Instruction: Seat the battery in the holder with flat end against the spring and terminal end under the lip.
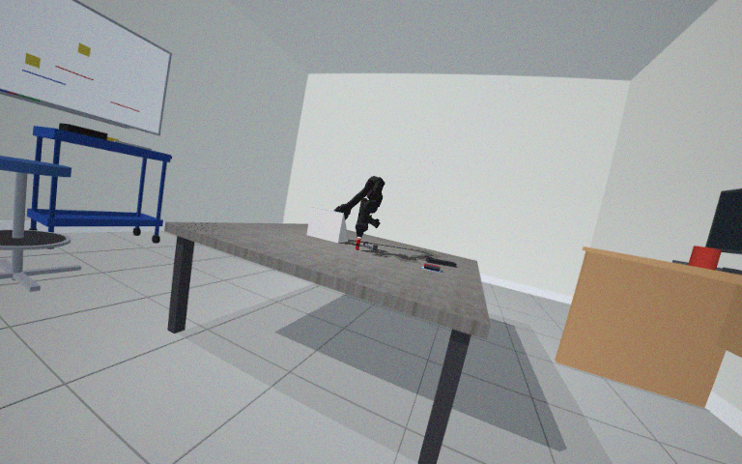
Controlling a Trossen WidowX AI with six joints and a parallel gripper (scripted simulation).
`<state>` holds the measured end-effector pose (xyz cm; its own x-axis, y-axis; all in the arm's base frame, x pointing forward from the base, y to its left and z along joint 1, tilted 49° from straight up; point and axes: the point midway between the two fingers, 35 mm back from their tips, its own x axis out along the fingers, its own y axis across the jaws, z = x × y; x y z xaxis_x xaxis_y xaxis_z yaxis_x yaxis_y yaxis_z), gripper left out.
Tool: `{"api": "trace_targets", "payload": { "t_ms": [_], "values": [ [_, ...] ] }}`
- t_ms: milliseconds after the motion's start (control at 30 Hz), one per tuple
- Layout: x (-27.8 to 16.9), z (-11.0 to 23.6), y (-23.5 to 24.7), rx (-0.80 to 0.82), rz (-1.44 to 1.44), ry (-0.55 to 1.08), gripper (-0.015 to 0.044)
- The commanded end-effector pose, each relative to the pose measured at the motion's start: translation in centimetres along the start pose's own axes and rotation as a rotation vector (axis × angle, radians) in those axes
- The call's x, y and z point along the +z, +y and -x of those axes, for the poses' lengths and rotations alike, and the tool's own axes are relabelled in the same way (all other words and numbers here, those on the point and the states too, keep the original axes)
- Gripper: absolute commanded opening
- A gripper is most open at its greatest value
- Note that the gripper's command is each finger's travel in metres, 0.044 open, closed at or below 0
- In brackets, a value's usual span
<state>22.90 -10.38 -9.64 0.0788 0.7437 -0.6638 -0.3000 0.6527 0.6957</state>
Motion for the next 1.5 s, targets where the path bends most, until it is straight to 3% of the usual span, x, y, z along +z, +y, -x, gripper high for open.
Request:
{"api": "trace_targets", "payload": {
  "t_ms": [0,367,733,1167,1267,1467],
  "values": [
    [-0.1,0.1,-0.8,-0.003,0.003,0.004,0.0000],
    [-0.1,0.1,-1.8,-0.001,0.001,0.000,0.0000],
    [-0.2,7.9,-2.5,-0.006,0.002,0.006,0.0000],
    [-0.2,7.7,-2.5,-0.001,-0.004,0.001,0.0000],
    [-0.2,7.1,-2.7,-0.003,-0.140,0.002,0.0079],
    [-0.1,4.8,-3.6,-0.005,-0.699,0.001,0.0220]
  ]
}}
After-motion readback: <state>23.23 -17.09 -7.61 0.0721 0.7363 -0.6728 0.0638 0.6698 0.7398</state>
